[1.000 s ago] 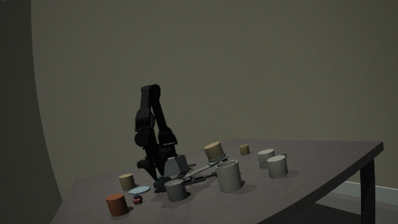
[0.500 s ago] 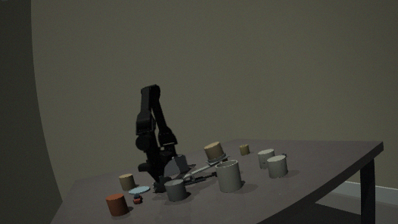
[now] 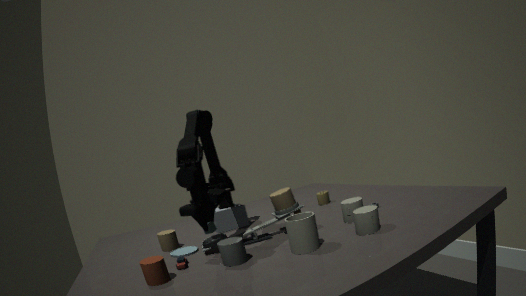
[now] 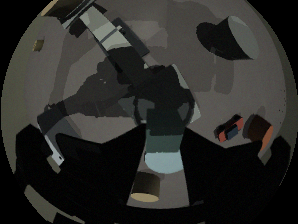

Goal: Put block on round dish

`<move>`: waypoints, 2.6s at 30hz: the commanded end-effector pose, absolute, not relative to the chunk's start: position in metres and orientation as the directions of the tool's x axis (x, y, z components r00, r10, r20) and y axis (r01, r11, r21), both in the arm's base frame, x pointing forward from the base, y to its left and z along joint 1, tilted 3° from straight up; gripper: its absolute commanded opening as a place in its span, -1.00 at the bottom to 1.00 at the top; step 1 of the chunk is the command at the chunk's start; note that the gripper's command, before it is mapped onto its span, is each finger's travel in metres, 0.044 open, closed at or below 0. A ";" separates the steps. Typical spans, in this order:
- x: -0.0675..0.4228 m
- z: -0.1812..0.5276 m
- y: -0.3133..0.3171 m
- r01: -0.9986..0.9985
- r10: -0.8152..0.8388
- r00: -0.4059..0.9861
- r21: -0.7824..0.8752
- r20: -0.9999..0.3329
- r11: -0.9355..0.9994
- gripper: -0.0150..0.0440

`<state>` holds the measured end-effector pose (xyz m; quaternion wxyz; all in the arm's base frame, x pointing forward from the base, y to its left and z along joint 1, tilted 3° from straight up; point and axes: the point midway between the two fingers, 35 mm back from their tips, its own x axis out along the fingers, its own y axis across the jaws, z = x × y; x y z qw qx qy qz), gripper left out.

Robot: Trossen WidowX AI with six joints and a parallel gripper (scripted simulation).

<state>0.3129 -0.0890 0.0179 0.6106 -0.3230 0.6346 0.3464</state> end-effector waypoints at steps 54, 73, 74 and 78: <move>0.266 -0.002 -0.199 -0.832 -0.001 -0.024 0.019 -1.000 0.554 -0.49; 0.264 -0.035 -0.199 -0.832 -0.001 -0.024 0.019 -1.000 0.554 -0.49; 0.264 -0.036 -0.199 -0.832 -0.001 -0.024 0.019 -1.000 0.554 -0.49; 0.264 -0.042 -0.199 -0.832 -0.001 -0.024 0.020 -1.000 0.554 -0.49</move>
